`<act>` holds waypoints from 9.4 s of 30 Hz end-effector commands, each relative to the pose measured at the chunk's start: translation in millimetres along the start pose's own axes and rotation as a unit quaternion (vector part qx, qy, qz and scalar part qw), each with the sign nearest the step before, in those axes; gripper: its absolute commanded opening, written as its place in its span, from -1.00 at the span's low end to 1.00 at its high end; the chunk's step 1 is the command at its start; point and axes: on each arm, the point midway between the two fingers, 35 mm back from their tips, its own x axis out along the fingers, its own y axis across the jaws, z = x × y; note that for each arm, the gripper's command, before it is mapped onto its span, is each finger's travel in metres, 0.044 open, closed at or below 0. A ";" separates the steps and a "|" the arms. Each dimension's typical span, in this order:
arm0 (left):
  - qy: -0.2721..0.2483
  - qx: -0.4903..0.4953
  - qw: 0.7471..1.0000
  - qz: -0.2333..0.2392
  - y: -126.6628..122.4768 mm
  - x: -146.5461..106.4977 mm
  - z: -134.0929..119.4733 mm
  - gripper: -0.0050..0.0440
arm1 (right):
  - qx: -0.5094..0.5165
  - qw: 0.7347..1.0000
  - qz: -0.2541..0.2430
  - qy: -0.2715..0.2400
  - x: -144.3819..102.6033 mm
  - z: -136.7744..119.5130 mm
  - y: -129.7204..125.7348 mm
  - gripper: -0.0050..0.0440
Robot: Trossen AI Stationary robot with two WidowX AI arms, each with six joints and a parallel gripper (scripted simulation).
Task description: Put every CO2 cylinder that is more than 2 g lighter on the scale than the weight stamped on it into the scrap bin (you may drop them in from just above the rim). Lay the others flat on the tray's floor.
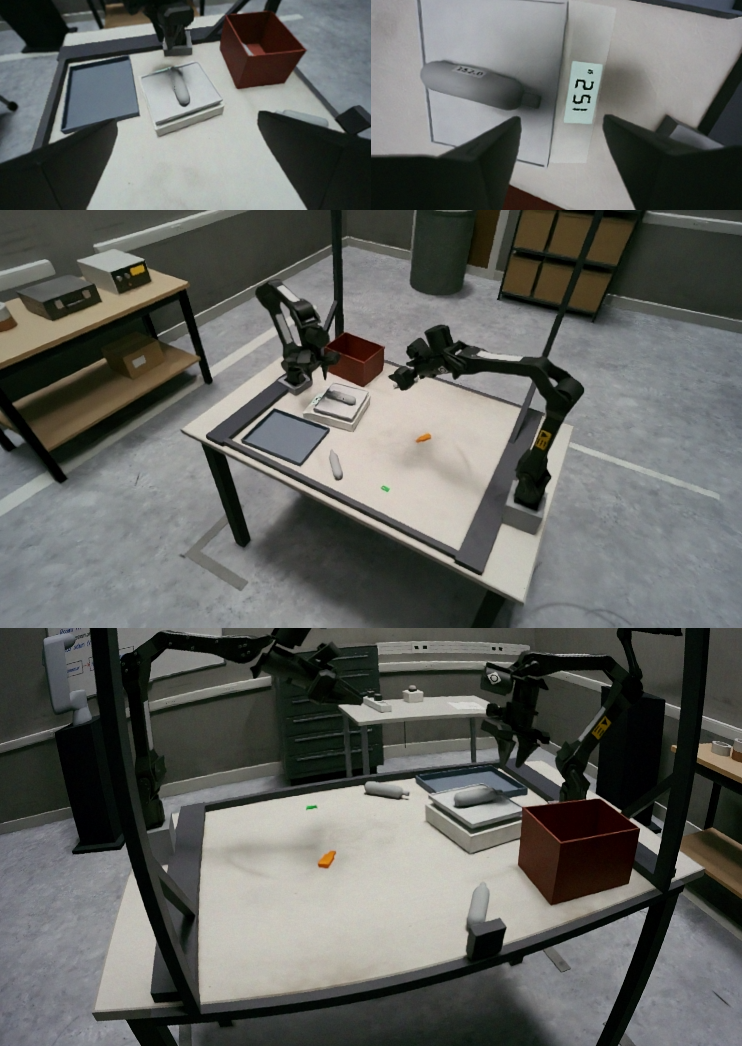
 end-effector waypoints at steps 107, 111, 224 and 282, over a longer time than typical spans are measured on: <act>-0.015 -0.001 1.000 0.001 0.5 -6.9 11.0 1.00 | 0.774 0.626 -0.089 -0.040 17.7 9.6 77.0 -0.81; -0.015 -0.001 1.000 0.001 0.5 -6.9 11.0 1.00 | 0.773 0.626 -0.092 -0.042 13.9 11.5 77.5 -0.81; -0.017 -0.095 0.983 0.157 197.5 72.9 -2.6 1.00 | 0.771 0.628 -0.086 -0.061 37.2 262.8 -91.5 1.00; -0.011 -0.095 0.984 0.154 117.3 -112.4 -89.1 1.00 | 0.240 0.964 -0.072 -0.088 72.3 258.7 25.5 1.00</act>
